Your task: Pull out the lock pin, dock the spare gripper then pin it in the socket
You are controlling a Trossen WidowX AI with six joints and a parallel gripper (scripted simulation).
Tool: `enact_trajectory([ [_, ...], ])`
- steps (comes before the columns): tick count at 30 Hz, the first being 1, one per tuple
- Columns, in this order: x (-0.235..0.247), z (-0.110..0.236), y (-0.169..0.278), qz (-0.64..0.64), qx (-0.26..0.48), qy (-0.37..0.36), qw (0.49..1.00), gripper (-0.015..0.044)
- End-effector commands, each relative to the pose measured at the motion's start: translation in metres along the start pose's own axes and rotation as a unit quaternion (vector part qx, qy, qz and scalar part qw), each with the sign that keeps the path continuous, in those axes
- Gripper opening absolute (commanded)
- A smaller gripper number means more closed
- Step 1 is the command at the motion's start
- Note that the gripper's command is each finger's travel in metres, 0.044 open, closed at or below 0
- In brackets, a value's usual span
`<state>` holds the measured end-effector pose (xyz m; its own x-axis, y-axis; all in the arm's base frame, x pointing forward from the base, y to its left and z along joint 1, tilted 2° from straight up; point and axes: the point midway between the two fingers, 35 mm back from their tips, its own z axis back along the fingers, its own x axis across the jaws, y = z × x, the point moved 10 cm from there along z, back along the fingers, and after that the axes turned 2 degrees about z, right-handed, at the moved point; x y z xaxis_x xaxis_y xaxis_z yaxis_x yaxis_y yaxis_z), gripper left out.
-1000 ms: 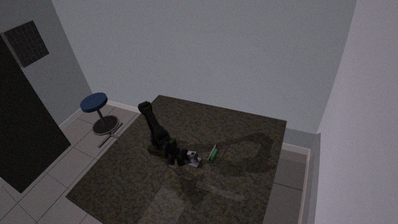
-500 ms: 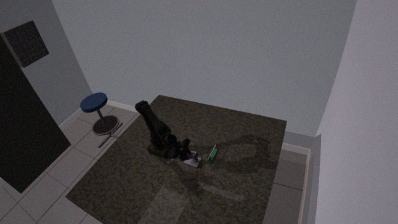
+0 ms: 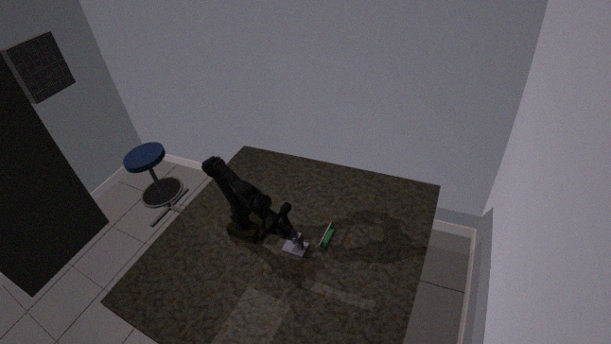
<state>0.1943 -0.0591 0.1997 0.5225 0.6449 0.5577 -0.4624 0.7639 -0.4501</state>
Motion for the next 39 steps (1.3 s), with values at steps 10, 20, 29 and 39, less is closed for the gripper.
enact_trajectory([
  [10, 0.008, 0.011, 0.025, 0.203, -0.059, -0.019, 0.977, 0.0],
  [20, 0.009, 0.017, 0.044, 0.34, -0.103, -0.026, 0.934, 0.0],
  [29, 0.009, 0.02, 0.054, 0.409, -0.129, -0.027, 0.903, 0.0],
  [39, 0.009, 0.015, 0.053, 0.41, -0.129, -0.026, 0.903, 0.0],
])
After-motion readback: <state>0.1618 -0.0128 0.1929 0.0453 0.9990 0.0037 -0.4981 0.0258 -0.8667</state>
